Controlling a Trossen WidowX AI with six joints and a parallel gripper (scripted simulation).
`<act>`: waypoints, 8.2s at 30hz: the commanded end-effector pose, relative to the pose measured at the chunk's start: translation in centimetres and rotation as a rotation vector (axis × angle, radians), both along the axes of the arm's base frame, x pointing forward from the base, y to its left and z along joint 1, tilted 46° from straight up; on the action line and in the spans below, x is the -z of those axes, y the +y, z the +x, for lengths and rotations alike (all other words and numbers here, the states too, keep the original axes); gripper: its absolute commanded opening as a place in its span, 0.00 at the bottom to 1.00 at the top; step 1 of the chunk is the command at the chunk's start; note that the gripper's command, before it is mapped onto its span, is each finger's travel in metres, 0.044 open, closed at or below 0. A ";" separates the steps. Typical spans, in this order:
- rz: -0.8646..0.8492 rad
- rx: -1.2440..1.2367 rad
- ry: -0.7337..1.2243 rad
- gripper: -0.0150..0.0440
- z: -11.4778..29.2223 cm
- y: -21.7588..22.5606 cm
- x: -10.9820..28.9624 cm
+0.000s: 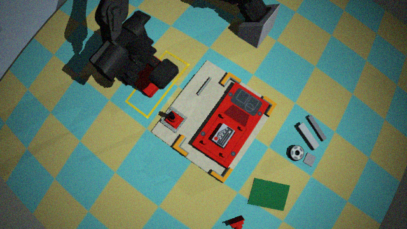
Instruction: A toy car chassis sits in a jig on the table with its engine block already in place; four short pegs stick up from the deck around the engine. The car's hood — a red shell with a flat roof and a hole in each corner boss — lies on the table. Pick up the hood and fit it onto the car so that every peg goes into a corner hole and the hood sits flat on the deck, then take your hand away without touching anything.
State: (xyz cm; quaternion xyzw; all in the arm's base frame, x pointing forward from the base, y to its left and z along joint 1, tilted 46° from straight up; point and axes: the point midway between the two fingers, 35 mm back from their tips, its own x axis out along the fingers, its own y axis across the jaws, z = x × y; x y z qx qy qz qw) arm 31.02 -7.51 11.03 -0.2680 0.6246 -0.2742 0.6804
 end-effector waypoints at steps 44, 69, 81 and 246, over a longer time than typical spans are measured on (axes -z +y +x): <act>-0.011 -0.005 0.008 1.00 0.0 -2.8 2.5; -0.011 -0.005 0.008 1.00 0.0 -3.7 3.3; -0.008 0.000 0.000 0.77 0.1 -3.6 3.2; -0.006 -0.071 0.067 0.25 1.3 16.9 18.8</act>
